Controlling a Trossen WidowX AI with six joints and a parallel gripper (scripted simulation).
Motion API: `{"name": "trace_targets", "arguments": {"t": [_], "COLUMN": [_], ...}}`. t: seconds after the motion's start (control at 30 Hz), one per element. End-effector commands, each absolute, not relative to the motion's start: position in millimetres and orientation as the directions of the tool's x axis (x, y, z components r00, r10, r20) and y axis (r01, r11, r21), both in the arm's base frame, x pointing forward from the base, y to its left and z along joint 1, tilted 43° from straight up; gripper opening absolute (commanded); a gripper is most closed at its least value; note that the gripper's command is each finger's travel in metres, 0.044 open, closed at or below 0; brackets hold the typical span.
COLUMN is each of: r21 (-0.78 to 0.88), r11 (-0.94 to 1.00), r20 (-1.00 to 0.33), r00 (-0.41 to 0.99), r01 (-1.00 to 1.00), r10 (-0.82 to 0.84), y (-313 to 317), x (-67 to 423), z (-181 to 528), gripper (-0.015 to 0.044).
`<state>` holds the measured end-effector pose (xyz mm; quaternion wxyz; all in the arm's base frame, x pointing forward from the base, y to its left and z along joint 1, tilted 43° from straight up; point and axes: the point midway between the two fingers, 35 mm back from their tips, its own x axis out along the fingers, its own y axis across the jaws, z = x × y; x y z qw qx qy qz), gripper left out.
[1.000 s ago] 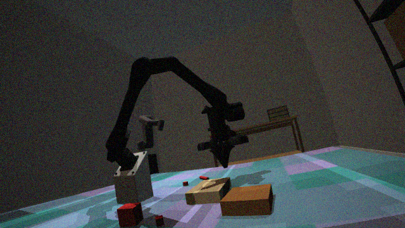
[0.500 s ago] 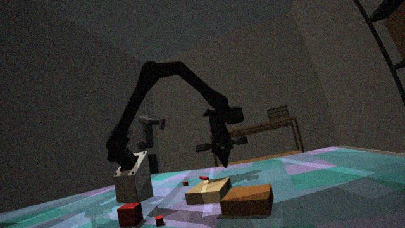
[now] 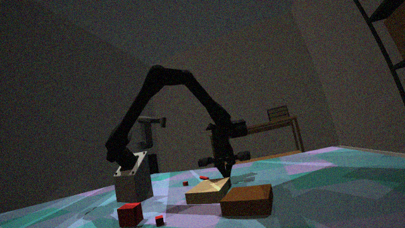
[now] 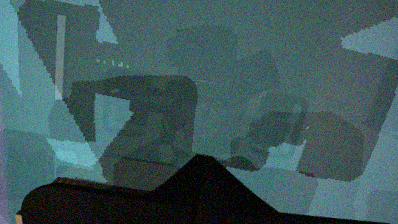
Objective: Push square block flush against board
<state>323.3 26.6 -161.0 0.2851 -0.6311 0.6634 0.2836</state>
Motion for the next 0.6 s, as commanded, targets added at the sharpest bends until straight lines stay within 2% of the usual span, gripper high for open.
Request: {"name": "trace_targets", "arguments": {"t": [0.0, 0.57], "r21": [0.013, 0.014], "r11": [0.034, 0.033], "r20": [-0.735, -0.736], "r00": [-0.033, -0.033], "r01": [-0.999, -0.999], "r10": [-0.677, -0.676], "y": [24, 4], "x": [324, 326], "z": [-161, -142], "gripper": [0.0000, 0.0000]}}
